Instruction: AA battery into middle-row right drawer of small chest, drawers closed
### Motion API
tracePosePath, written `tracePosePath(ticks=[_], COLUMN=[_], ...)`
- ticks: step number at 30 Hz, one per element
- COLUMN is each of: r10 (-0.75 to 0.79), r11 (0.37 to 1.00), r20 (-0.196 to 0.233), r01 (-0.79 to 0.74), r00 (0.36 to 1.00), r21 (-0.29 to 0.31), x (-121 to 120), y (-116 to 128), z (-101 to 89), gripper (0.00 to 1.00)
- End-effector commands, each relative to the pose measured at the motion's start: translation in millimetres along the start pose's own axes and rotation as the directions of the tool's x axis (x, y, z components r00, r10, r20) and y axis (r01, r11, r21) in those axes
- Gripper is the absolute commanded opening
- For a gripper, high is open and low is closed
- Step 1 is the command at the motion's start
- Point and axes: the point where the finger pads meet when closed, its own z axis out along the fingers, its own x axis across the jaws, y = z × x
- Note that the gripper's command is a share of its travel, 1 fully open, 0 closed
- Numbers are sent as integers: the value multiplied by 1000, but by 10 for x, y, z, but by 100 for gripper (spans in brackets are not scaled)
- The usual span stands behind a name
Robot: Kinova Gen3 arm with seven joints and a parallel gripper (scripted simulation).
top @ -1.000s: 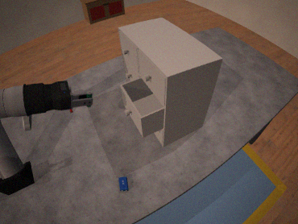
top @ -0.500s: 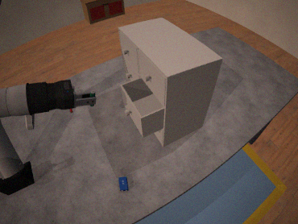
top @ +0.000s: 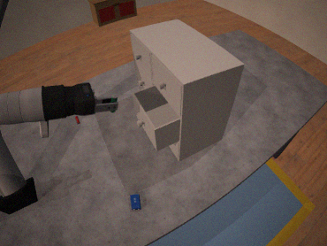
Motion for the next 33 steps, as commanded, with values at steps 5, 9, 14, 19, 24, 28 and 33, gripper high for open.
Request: tracePosePath(ticks=[5,9,14,19,24,28,33], r10=[-13,-13,-13,-13,-13,-13,-13], r11=[1000,1000,1000,1000,1000,1000,1000], r20=[-15,-15,-15,-15,-15,-15,-15], r01=[14,13,14,14,13,14,14], r00=[1000,1000,1000,1000,1000,1000,1000], r21=[6,6,6,6,6,6,6], x=[62,64,67,71,73,74,75], y=[80,107,178,242,287,299,316], z=[266,346,547,731,859,893,942], gripper=[31,31,31,31,31,31,31])
